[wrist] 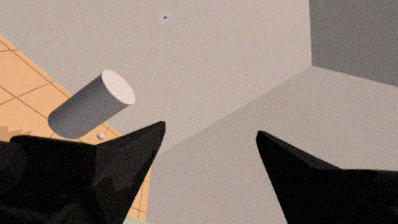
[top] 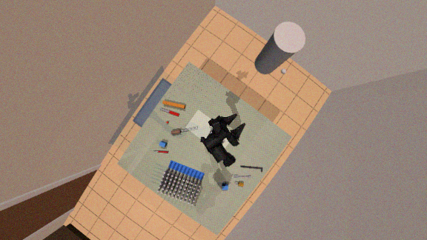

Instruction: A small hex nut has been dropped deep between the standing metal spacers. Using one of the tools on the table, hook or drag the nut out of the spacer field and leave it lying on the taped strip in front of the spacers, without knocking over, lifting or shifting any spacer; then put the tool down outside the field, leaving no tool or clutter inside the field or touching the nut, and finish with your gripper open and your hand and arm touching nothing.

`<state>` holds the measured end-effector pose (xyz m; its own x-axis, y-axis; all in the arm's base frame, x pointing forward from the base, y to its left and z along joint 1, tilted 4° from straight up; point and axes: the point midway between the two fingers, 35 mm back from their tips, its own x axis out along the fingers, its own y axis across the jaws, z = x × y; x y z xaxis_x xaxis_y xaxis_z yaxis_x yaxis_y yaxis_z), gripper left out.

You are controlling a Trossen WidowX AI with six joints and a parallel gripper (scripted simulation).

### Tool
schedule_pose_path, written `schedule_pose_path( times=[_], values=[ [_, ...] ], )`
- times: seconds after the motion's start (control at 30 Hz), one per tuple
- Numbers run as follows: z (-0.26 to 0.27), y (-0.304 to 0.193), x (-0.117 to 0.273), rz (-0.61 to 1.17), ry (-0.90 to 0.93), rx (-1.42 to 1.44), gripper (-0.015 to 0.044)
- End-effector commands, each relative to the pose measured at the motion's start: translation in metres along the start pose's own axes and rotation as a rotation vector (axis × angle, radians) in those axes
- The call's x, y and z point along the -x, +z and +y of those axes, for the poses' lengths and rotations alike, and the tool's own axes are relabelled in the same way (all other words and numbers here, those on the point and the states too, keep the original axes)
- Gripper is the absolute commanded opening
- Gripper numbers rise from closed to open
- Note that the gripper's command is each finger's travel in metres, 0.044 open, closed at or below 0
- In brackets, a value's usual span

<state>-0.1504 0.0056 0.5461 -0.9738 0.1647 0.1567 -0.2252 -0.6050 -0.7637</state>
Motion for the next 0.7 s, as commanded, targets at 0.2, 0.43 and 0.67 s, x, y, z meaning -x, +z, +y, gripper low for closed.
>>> schedule_pose_path(
  times=[0.2,0.43,0.67],
  values=[
    [0.028,0.040,0.007,-0.160,0.023,-0.034,0.0440],
    [0.077,0.103,0.043,-0.450,0.099,-0.111,0.0440],
    [0.122,0.150,0.097,-0.704,0.220,-0.209,0.0440]
  ],
)
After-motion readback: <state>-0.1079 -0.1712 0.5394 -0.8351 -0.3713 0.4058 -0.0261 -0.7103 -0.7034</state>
